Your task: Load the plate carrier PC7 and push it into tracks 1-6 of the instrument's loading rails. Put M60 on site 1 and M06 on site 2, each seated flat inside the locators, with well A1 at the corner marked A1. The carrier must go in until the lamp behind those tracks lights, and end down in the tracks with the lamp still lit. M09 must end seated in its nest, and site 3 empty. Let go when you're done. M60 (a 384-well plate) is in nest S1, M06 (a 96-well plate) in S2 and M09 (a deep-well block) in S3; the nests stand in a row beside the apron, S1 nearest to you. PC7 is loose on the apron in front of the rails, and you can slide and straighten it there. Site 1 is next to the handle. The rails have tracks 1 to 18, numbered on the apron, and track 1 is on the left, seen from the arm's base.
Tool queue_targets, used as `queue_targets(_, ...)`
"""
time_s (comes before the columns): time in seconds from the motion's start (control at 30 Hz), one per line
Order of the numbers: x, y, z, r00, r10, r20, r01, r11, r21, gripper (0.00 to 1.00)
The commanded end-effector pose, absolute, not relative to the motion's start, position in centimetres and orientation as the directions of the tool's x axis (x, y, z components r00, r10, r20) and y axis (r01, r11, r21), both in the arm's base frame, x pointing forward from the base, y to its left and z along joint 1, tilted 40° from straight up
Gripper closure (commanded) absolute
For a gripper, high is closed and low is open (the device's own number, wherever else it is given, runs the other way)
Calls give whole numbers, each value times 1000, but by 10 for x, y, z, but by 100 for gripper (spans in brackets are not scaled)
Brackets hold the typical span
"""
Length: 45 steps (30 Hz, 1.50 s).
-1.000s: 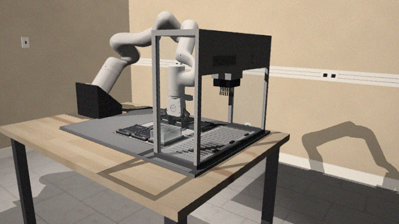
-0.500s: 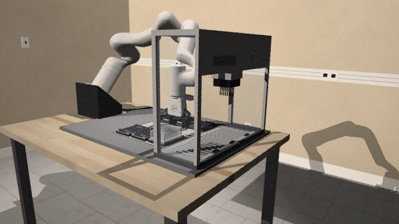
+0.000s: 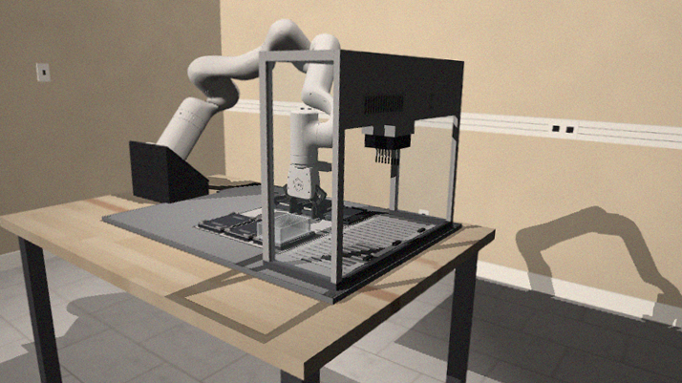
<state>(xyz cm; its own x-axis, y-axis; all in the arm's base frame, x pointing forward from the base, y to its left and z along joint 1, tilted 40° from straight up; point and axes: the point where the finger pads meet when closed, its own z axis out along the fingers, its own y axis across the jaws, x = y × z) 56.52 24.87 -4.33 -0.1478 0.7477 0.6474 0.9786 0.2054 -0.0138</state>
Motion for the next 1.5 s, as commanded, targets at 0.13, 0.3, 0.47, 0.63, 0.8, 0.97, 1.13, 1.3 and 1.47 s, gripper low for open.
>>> queue_targets(0.13, 566, 248, -43, -148, 747, 648, 979, 205, -12, 0)
queue_targets(0.3, 566, 248, -43, -148, 747, 648, 979, 205, -12, 0)
queue_targets(0.47, 567, 246, -45, -148, 747, 648, 979, 205, -12, 0)
queue_targets(0.63, 567, 244, -46, -148, 747, 648, 979, 205, -12, 0)
queue_targets(0.8, 567, 242, -48, -148, 747, 648, 979, 205, -12, 0)
queue_targets(0.97, 568, 241, -49, -148, 747, 648, 979, 205, -12, 0)
queue_targets(1.13, 568, 240, -48, -148, 747, 648, 979, 205, -12, 0)
queue_targets(1.3, 569, 237, -44, -148, 747, 648, 979, 205, -12, 0)
queue_targets(1.47, 570, 232, -38, -148, 747, 648, 979, 205, -12, 0)
